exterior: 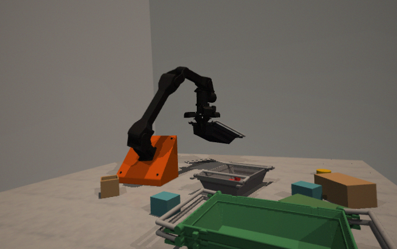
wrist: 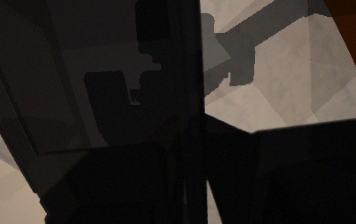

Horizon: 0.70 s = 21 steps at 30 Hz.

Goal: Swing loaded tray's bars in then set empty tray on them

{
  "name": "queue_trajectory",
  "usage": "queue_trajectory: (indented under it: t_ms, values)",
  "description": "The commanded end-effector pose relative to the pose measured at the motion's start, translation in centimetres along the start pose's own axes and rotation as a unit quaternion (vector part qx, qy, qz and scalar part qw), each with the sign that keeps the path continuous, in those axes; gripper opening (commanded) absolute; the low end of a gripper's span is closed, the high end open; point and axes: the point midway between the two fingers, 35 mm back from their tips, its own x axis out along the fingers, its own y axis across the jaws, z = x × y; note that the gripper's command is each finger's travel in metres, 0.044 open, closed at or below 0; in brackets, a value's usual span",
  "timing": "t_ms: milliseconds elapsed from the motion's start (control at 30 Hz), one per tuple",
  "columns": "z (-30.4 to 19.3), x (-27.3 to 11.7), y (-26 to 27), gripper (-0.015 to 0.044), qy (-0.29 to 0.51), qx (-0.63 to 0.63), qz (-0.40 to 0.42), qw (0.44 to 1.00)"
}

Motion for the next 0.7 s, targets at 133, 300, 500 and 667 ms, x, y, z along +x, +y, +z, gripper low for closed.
queue_trajectory:
  t_ms: [133,300,500,667]
  values:
    - [0.0,-0.75,0.1,0.0,0.003,0.003,0.01,1.0]
    - [0.0,-0.75,0.1,0.0,0.003,0.003,0.01,1.0]
    - [0.0,-0.75,0.1,0.0,0.003,0.003,0.01,1.0]
    - [0.35,-0.85,0.14,0.0,0.004,0.008,0.011,1.0]
